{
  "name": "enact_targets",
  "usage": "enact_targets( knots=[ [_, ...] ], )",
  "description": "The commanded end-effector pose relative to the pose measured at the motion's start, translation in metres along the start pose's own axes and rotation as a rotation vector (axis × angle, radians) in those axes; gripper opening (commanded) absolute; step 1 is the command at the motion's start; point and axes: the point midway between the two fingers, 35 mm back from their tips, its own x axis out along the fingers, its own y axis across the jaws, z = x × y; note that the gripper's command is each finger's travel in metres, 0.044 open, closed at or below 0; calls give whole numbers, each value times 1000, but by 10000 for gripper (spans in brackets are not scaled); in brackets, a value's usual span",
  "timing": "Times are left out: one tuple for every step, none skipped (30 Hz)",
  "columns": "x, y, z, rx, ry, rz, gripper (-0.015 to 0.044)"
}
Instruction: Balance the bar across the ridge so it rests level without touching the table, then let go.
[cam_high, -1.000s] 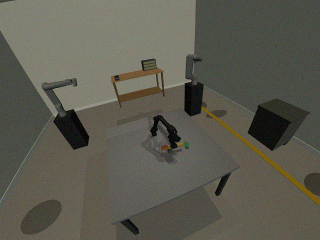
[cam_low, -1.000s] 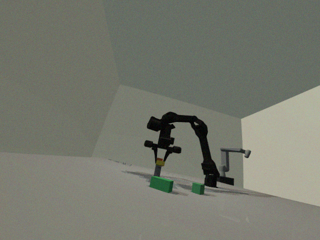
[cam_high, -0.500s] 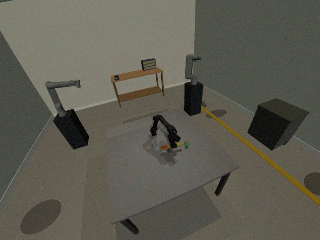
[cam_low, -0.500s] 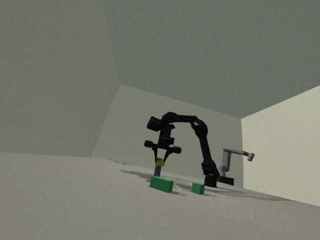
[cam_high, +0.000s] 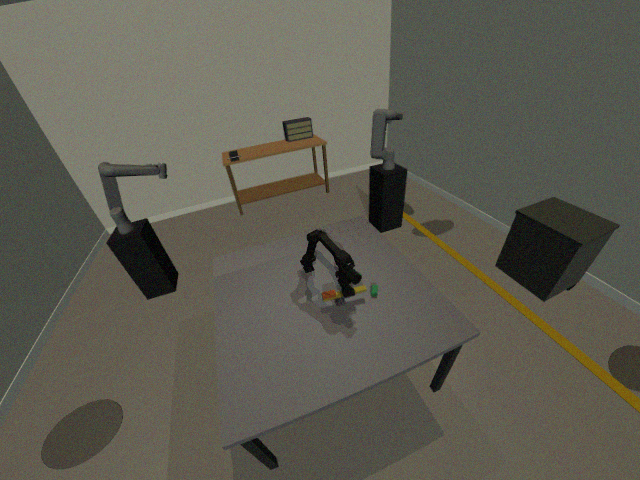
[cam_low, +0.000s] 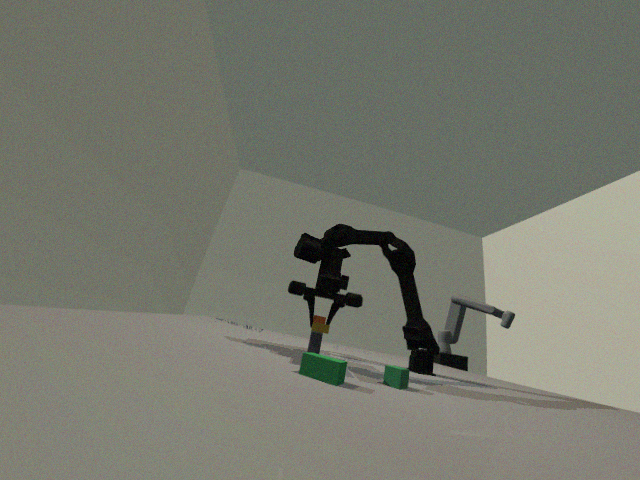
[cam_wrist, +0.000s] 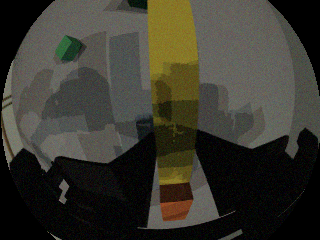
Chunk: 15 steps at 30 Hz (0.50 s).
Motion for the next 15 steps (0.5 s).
enact_targets(
  knots=[
    [2, 0, 0, 2, 2, -2, 0],
    [2, 0, 0, 2, 2, -2, 0],
    [2, 0, 0, 2, 2, -2, 0],
    [2, 0, 0, 2, 2, -2, 0],
    [2, 0, 0, 2, 2, -2, 0],
    [2, 0, 0, 2, 2, -2, 0],
    [2, 0, 0, 2, 2, -2, 0],
    [2, 0, 0, 2, 2, -2, 0],
    [1, 0, 0, 2, 2, -2, 0],
    [1, 0, 0, 2, 2, -2, 0],
    [0, 0, 0, 2, 2, -2, 0],
    [0, 0, 0, 2, 2, -2, 0],
    [1, 0, 0, 2, 2, -2, 0],
    [1, 0, 0, 2, 2, -2, 0],
    [1, 0, 0, 2, 2, -2, 0]
  ],
)
